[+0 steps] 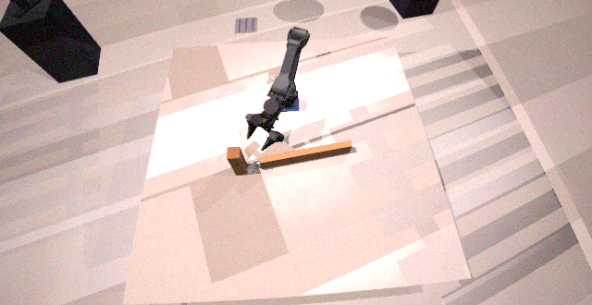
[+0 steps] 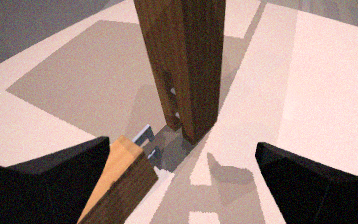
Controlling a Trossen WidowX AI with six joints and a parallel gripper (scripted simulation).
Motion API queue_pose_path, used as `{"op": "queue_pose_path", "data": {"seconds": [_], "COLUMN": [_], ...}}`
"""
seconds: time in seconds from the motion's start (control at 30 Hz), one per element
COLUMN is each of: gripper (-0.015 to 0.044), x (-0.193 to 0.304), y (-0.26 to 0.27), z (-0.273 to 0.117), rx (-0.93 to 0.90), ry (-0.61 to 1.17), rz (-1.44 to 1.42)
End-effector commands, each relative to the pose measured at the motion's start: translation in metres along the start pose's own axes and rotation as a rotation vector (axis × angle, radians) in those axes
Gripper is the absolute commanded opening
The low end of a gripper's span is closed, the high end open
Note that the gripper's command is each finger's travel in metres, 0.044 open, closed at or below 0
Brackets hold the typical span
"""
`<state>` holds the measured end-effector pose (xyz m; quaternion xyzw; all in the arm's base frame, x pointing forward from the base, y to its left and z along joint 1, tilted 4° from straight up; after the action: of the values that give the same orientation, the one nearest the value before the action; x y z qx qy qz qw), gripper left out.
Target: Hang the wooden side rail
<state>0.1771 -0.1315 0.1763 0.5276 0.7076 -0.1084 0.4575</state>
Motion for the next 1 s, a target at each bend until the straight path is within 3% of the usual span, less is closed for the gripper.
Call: {"op": "queue_pose_path", "data": {"seconds": [0.0,0.23,0.97], "gripper": [0.0440,0.0440,0.0440], "x": [-0.008,-0.017,-0.017], "y": [0.022,0.066,0.067], "z": [-0.002,-0.012,-0.012], "rx": [0.098,0.261,0.265], "ry": [0.025,0.001,0.005], "rz": [0.041,0.066,0.054]}}
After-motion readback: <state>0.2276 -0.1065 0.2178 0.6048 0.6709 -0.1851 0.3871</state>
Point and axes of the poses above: the point midway between the two fingers, 35 mm back from their tips, its own z axis out along the fingers, its own y axis across the jaws, x = y × z, the point moved 9 cm from there along -z, back along the fingers, and after that the axes turned 8 degrees about z, right-handed, at the moved point
